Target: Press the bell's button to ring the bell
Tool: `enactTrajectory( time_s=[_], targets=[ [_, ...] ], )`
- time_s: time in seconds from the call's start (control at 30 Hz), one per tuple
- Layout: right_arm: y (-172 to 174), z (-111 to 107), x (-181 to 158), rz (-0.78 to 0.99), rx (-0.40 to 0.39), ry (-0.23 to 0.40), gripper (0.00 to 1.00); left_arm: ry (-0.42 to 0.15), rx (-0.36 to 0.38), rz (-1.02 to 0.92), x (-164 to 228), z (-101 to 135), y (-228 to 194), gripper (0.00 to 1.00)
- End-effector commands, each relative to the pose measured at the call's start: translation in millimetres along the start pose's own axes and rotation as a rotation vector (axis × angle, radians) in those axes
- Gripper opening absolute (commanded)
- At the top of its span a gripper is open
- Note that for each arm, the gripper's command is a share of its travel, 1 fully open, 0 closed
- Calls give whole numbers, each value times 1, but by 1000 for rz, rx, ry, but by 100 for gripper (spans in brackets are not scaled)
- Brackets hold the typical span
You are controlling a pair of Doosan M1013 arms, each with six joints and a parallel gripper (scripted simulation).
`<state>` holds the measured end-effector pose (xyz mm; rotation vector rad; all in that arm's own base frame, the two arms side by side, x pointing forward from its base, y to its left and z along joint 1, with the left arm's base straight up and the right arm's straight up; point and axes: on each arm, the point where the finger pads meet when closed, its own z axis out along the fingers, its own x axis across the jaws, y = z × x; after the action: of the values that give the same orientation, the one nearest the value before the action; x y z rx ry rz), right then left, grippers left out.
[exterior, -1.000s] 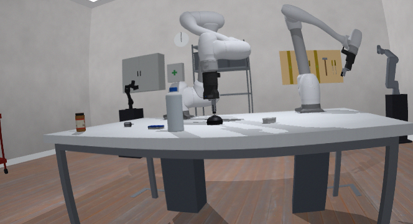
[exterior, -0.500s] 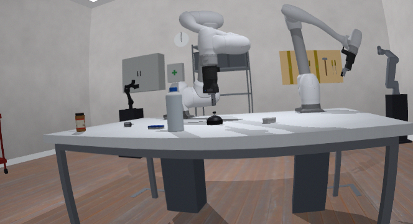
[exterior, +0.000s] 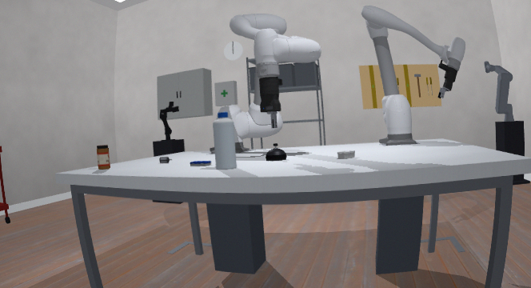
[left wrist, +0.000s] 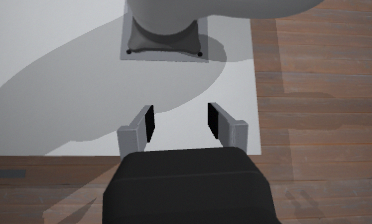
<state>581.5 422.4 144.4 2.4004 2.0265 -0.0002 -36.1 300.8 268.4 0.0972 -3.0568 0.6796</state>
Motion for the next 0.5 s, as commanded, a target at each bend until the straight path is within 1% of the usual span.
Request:
enactTrajectory(
  time_s=[0.0, 0.47],
  targets=[
    [0, -4, 0, 0, -1, 2, 17, 1, -1, 0, 0, -1, 0, 100],
    [0, -6, 0, 0, -1, 2, 17, 1, -1, 0, 0, -1, 0, 100]
  ],
)
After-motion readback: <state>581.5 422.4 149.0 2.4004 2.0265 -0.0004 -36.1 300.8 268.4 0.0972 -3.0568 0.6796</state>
